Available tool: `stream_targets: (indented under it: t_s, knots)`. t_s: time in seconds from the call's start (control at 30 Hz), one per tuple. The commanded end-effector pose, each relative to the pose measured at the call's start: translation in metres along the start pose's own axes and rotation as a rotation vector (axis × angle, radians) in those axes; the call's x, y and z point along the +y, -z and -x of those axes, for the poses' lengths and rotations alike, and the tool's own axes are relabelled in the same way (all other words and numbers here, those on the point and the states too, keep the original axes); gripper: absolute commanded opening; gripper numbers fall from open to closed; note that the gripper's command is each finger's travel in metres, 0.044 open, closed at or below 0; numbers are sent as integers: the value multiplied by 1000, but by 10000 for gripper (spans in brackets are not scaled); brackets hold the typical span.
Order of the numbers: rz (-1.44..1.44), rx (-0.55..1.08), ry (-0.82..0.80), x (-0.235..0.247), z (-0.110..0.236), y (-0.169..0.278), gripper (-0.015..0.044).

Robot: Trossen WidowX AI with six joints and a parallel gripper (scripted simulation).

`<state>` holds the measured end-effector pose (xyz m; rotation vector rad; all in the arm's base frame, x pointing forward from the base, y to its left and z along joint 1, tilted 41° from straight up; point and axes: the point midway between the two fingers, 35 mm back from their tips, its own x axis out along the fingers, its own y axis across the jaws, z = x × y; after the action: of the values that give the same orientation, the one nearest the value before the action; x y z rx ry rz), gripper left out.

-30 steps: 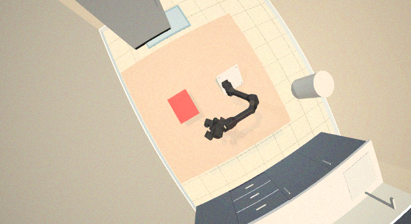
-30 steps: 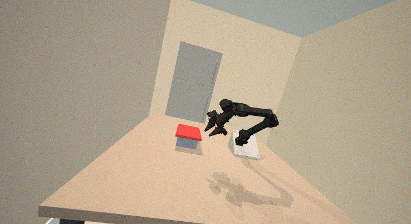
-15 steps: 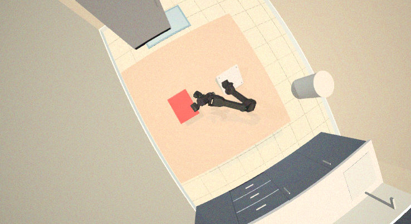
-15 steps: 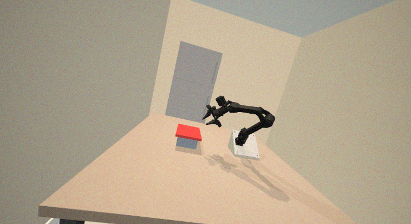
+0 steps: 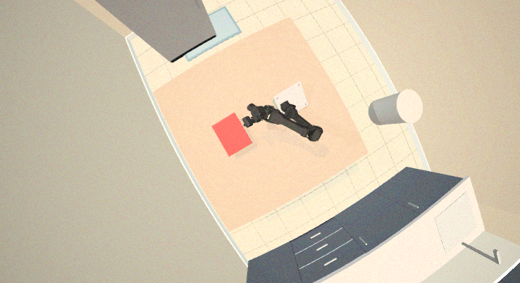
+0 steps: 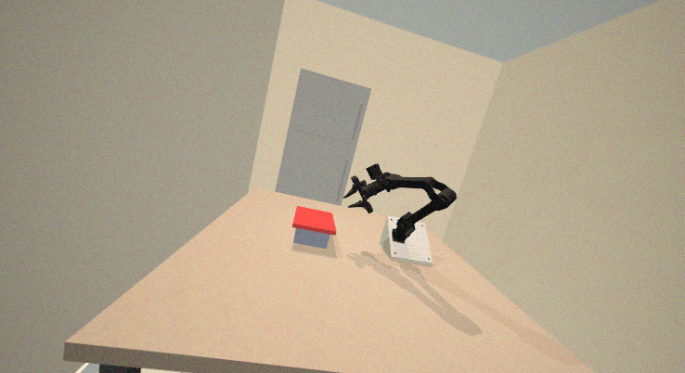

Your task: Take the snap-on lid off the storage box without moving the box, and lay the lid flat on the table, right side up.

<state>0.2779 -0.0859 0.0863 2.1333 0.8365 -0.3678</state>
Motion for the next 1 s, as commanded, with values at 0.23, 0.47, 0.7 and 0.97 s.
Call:
stream_targets:
  t_s: [0.23,0.47,0.7,0.97]
  knots:
    - [-7,5,-1,-54,-42,0,235]
    - [-6,4,0,-54,-46,-1,235]
    - [-5,2,4,-53,-57,-2,235]
    - [-3,1,6,-52,-70,-3,235]
